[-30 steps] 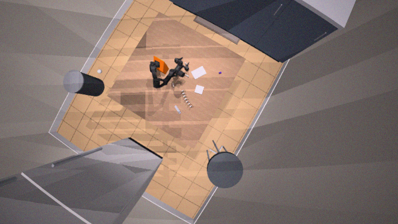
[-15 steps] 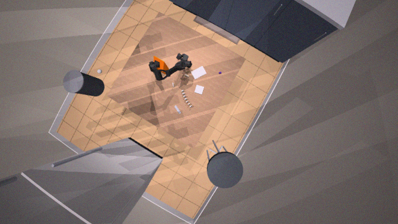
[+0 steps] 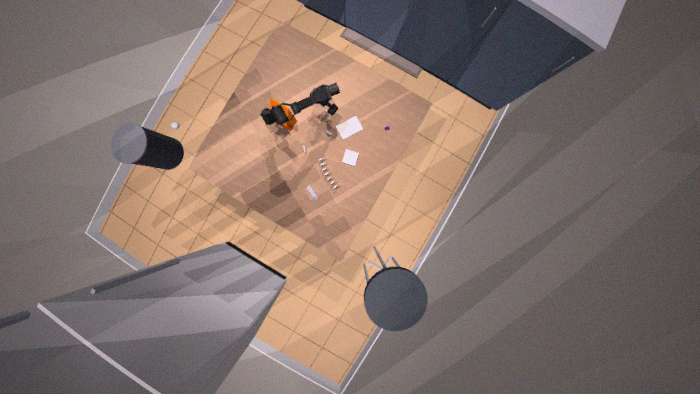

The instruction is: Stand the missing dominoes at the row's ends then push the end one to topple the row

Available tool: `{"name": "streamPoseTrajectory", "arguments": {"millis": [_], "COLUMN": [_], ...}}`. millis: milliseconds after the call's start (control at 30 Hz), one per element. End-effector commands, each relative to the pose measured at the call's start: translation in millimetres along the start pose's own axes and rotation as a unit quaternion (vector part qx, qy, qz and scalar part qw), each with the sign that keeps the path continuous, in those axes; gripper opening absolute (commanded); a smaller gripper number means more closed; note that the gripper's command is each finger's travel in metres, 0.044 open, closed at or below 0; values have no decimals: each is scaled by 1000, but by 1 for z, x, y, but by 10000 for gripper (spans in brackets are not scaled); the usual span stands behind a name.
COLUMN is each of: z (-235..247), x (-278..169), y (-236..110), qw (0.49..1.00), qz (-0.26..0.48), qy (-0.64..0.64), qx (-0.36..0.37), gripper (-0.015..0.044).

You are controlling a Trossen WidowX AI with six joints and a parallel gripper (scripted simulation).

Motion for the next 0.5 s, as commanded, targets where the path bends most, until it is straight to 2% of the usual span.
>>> {"name": "streamPoseTrajectory", "arguments": {"millis": [0,267,467], "z": [8,8,1], "x": [7,7,1], "y": [-15,-13,44], "qw": [998,998,998], "qz": [39,38,39], "qy": [-1,-1,0], "qx": [-56,-56,-57], "gripper": [440,440,440]}}
Point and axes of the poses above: the point midway between the two fingers, 35 mm back from their tips, its own y axis out along the fingers, its own z axis across the jaws, x = y × z, the point moved 9 cm from there along -y, back along the fingers, and after that the axes turned 9 degrees about y, right-handed, at the moved point
